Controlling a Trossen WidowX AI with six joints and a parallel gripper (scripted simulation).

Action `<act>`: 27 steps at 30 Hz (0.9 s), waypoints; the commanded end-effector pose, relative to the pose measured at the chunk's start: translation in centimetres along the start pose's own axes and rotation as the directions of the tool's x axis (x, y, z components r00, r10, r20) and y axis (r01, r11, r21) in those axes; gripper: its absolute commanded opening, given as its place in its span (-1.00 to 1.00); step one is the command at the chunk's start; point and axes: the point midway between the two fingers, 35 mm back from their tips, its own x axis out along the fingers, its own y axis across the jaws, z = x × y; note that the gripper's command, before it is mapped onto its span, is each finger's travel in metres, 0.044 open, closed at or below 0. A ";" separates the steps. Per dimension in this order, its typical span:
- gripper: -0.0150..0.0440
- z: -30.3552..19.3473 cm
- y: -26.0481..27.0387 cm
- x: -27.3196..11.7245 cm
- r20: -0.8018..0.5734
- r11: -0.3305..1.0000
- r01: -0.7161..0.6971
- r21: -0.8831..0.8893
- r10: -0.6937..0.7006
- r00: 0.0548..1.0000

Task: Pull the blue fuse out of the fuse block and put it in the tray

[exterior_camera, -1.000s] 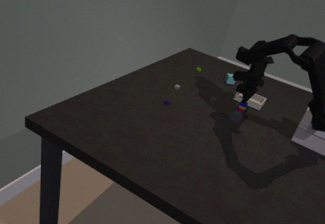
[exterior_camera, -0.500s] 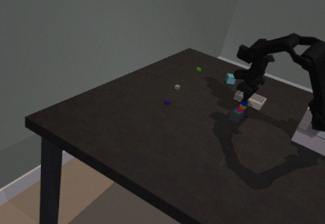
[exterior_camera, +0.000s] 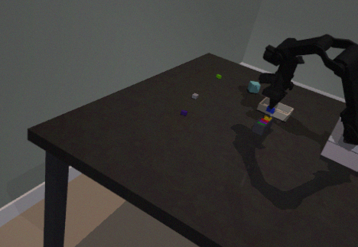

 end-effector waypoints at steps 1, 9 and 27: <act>-0.49 0.1 0.0 -0.7 0.001 1.000 0.007 -0.007 -0.007 1.000; -0.49 0.8 -1.8 -1.2 0.002 1.000 0.012 -0.007 -0.012 1.000; -0.49 2.4 -11.5 -1.7 0.004 1.000 0.023 -0.007 -0.023 1.000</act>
